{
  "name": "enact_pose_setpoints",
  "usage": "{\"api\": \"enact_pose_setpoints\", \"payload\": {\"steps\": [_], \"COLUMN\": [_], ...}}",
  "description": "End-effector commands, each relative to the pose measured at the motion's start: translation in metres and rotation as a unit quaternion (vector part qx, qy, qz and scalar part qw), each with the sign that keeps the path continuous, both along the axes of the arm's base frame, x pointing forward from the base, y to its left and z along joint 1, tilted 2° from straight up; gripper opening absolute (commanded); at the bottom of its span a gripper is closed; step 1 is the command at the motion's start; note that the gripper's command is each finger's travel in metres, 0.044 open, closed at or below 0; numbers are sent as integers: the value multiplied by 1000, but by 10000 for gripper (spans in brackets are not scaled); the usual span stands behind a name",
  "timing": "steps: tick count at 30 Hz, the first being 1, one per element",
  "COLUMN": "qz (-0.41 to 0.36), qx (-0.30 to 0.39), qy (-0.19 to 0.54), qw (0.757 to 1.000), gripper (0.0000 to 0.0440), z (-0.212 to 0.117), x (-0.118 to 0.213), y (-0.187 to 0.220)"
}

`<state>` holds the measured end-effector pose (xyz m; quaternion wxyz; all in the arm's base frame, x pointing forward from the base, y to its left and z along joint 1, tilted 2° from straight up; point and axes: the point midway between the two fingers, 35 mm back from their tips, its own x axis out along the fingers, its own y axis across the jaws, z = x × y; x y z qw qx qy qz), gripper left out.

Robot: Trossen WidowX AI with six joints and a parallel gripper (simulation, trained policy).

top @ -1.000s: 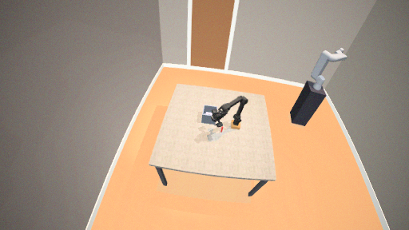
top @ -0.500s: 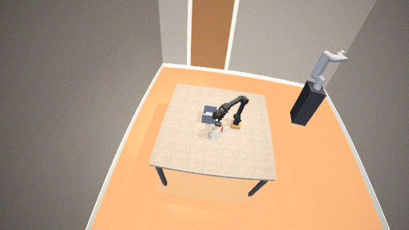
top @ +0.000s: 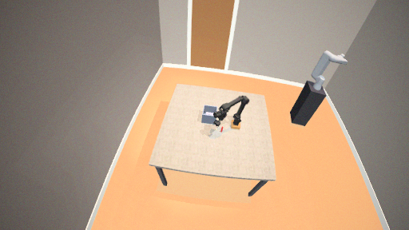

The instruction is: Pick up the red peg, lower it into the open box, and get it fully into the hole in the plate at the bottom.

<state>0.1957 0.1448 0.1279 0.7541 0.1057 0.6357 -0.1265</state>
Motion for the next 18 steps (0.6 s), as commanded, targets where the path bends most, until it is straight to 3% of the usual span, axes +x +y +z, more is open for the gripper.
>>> {"api": "enact_pose_setpoints", "payload": {"steps": [1, 10, 18], "qz": [-56, -197, -276], "qx": [10, 26, 25], "qy": [20, 70, 97], "qw": [998, 978, 956], "gripper": [440, 440, 440], "z": [-6, -25, -48], "x": [-9, -33, -47], "y": [-4, -13, -19]}}
